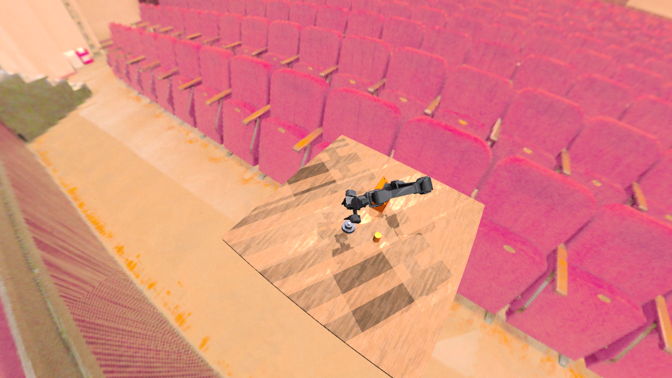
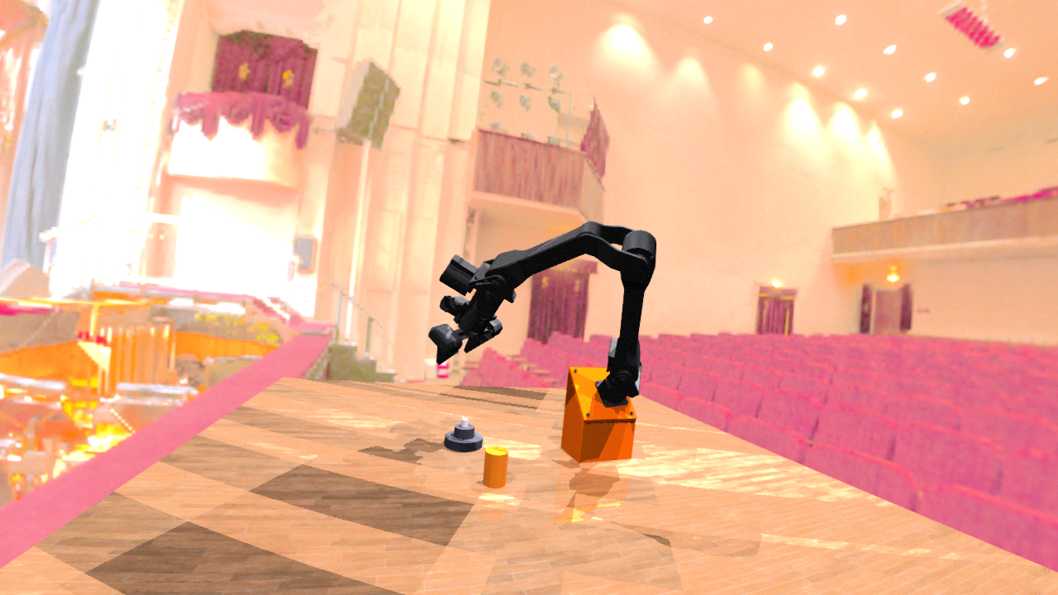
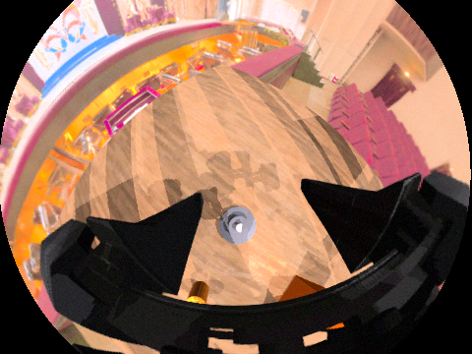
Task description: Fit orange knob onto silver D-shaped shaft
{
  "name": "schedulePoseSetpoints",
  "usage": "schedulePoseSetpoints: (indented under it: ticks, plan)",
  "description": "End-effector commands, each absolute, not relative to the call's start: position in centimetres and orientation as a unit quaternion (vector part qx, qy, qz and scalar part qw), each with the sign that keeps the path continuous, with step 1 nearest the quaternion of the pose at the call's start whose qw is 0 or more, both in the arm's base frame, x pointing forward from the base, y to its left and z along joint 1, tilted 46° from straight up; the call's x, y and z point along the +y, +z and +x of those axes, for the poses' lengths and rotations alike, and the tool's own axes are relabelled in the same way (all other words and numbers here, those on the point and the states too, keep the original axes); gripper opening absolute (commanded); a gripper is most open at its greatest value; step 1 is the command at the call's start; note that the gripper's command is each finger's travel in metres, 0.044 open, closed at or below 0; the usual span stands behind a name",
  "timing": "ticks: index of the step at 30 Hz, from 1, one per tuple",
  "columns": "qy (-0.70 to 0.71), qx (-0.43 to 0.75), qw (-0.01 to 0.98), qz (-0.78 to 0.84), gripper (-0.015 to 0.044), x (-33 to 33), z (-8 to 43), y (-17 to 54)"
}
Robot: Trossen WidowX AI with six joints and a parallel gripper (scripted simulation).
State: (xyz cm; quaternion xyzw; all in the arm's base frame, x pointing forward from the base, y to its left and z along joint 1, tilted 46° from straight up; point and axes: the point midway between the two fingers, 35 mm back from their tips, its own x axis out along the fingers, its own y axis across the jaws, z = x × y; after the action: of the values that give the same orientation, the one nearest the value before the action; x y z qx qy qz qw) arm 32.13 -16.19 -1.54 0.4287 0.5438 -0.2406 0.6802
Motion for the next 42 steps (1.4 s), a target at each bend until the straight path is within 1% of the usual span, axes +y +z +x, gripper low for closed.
schedulePoseSetpoints:
  ticks: [1,8,10,17,22,42]
  plan:
    - [-0.211,0.571,0.6,0.519,0.044,-10.2,32.2,1.2]
    - [-0.195,0.634,0.388,0.64,0.044,0.4,29.9,7.5]
    - [-0.199,0.645,0.341,0.654,0.044,2.2,29.2,8.8]
    - [-0.2,0.646,0.336,0.656,0.044,2.4,29.1,9.0]
    - [-0.199,0.646,0.335,0.656,0.044,4.9,29.4,6.6]
    - [-0.2,0.646,0.336,0.656,0.044,7.0,29.8,4.2]
